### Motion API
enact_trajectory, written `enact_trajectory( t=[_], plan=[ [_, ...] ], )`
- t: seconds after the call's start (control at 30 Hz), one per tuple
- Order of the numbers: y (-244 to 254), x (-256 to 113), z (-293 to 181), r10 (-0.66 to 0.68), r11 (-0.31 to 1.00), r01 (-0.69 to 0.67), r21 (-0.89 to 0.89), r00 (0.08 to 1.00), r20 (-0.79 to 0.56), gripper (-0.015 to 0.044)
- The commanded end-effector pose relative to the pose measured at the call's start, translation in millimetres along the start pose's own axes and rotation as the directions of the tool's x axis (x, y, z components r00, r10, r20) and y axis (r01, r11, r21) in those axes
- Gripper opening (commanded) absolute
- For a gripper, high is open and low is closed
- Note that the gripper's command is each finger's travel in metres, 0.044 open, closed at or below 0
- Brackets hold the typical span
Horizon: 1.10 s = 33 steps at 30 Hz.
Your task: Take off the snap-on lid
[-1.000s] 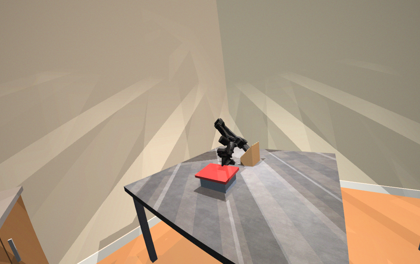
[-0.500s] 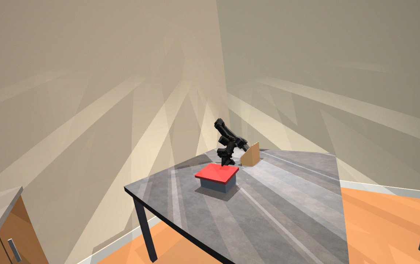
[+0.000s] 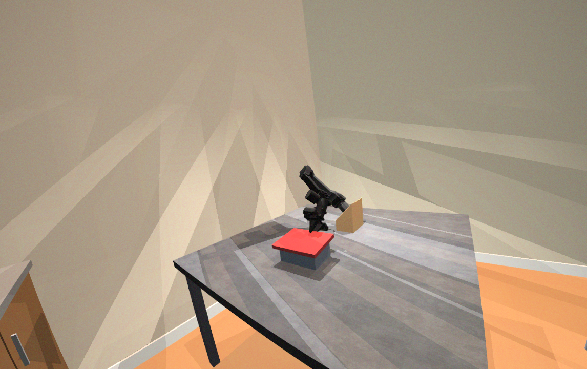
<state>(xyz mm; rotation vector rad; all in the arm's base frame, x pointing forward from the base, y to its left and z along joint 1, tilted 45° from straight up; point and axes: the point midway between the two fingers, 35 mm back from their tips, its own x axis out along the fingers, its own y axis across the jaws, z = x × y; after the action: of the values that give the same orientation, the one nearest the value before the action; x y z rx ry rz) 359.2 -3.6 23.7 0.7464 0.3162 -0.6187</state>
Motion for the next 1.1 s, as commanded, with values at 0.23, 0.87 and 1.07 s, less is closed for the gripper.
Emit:
enact_trajectory(
  t=[0.23, 0.87, 1.07],
  plan=[
    [0, 1, 0, -0.001, 1.000, 0.001, -0.003, 1.000, -0.002, 0.0000],
    [14, -8, 0, -0.002, 1.000, 0.002, -0.001, 1.000, -0.002, 0.0000],
    [22, -12, 0, -0.002, 1.000, 0.002, 0.000, 1.000, -0.002, 0.0000]
  ],
)
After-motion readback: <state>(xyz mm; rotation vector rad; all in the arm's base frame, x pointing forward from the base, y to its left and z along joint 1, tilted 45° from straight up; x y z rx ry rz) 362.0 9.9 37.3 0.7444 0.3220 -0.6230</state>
